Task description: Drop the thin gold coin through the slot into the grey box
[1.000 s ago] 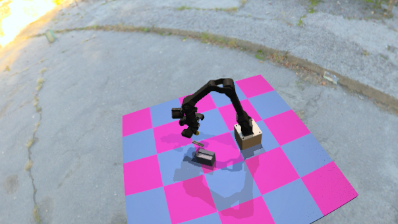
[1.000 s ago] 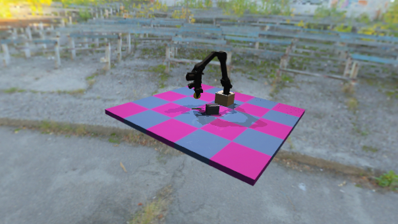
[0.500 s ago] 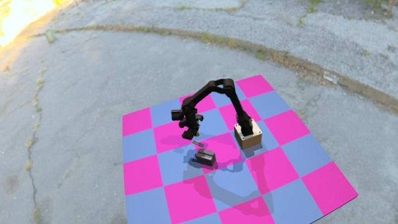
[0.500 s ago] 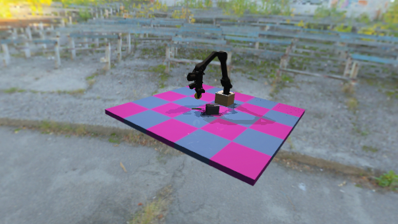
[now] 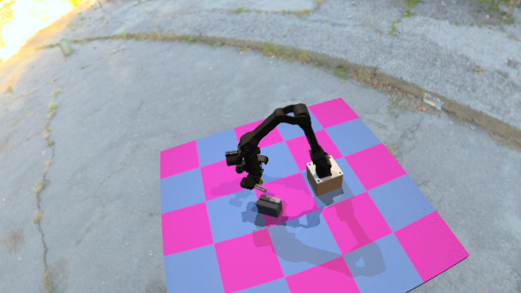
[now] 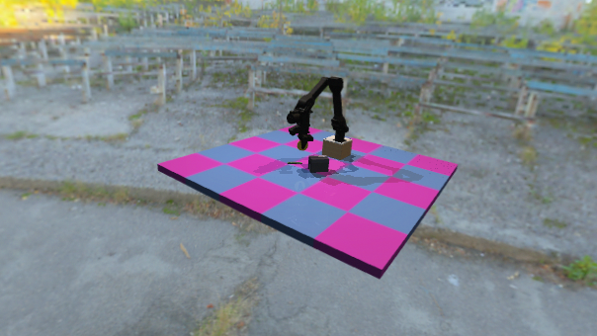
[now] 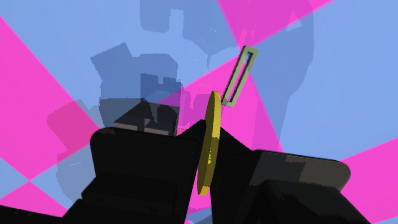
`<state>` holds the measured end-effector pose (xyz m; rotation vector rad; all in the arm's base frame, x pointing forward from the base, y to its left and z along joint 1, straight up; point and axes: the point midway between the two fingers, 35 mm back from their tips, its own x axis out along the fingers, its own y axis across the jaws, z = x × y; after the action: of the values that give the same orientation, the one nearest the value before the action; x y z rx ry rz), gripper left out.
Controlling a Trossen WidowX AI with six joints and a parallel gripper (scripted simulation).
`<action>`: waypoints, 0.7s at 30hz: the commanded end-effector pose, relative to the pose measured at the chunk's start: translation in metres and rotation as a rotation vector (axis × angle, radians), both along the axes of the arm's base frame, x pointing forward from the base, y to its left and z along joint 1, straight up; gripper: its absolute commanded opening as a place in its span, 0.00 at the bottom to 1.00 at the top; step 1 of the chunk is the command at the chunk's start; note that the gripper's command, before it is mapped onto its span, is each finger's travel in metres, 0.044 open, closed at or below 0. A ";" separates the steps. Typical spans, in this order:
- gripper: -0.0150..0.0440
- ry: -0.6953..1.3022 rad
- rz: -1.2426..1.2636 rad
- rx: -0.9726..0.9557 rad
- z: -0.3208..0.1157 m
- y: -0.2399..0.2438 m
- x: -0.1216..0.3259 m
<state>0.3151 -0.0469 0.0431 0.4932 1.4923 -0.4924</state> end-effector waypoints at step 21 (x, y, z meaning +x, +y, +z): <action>0.25 -0.008 -0.004 0.001 0.001 0.062 -0.011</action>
<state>0.3058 0.0071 0.0425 0.4967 1.4943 -0.4912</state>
